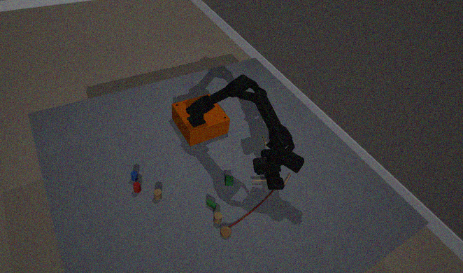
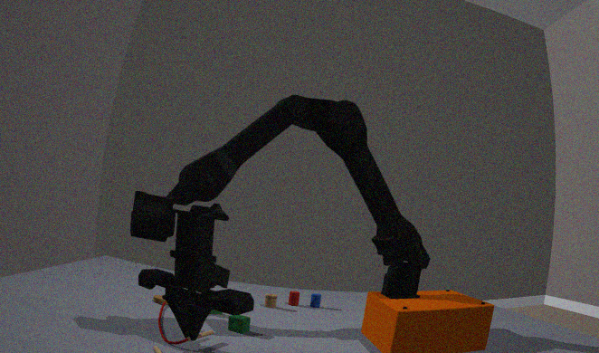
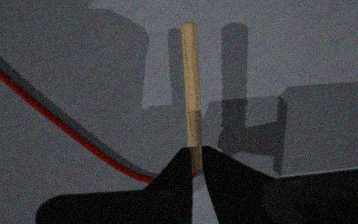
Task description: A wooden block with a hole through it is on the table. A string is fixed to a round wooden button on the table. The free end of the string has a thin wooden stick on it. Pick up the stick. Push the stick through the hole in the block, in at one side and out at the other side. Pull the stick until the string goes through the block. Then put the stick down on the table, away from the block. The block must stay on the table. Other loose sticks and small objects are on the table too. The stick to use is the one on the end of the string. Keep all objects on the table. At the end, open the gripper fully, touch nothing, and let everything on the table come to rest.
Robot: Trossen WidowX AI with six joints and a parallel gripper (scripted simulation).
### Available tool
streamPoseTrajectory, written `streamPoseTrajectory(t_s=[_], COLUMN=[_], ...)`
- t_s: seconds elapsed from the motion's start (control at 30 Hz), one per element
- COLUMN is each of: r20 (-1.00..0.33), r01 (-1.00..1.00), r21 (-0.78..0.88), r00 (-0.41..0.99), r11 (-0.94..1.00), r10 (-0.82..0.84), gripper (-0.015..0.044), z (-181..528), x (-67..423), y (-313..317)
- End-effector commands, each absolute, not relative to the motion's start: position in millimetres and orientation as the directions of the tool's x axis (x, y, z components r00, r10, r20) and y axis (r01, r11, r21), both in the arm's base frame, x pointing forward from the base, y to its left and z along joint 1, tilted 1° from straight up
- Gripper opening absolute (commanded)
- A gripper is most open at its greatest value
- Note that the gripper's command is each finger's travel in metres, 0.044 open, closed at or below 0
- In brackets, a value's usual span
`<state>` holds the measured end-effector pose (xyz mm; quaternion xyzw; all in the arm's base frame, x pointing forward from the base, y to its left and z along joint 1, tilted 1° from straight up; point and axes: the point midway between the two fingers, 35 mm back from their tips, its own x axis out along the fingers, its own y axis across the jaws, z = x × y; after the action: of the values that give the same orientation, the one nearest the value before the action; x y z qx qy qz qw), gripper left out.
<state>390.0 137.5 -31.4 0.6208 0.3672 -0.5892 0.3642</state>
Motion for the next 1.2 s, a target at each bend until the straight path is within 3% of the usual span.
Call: streamPoseTrajectory(t_s=[0.0,1.17], r20=[-0.999,-0.999], r01=[0.886,0.886], r21=[0.017,0.017], r00=[0.035,0.034], r11=[-0.464,-0.464], r10=[0.03,0.029], gripper=[0.0,0.0], z=[-31.0,-33.2], x=[386.7,366.3], y=[131.2,88.7])
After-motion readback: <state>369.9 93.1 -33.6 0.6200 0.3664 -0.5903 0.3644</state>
